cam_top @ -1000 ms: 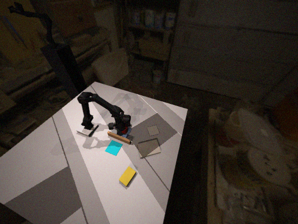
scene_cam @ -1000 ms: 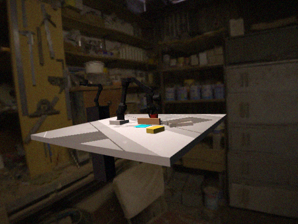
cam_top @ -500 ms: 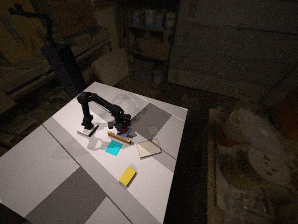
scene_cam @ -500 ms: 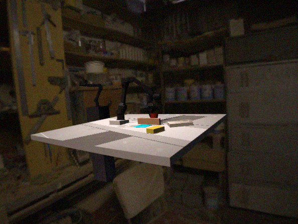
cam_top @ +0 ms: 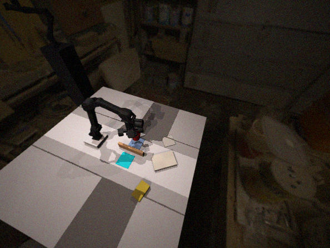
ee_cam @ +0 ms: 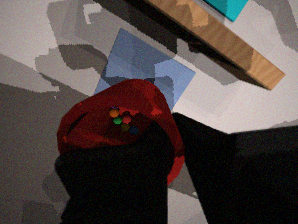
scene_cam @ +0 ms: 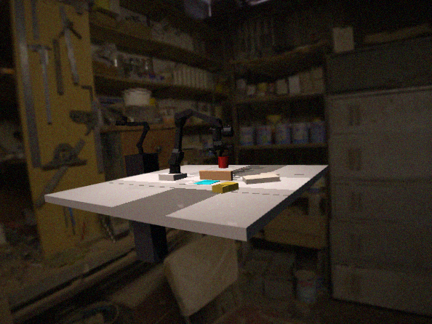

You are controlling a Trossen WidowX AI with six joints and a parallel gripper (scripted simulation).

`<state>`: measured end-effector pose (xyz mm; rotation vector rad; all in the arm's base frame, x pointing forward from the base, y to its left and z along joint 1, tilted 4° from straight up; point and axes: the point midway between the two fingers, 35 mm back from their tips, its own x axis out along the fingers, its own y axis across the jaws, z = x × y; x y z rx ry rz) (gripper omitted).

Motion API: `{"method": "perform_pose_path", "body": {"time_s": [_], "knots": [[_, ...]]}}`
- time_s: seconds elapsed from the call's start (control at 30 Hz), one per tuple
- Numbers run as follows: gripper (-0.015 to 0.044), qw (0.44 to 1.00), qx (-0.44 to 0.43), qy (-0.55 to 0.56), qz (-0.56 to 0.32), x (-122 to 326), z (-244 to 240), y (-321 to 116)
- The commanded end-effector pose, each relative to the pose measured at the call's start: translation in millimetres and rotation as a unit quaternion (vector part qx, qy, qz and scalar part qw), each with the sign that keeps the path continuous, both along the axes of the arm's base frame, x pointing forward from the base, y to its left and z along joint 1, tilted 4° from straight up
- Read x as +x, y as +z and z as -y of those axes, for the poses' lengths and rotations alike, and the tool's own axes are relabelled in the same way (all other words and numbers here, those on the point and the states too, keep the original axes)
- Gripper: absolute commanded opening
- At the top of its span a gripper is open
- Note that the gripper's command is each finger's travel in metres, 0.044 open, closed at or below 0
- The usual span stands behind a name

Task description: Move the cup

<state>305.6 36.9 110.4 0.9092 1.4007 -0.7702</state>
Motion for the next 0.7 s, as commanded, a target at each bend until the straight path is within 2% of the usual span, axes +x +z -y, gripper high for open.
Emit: {"method": "perform_pose_path", "body": {"time_s": [0.0, 0.67], "knots": [[0.0, 1.0, 0.001, 0.001, 0.001, -0.3, 0.8, 12.3], [0.0, 1.0, 0.0, 0.0, 0.002, -0.3, 2.3, 19.4]]}}
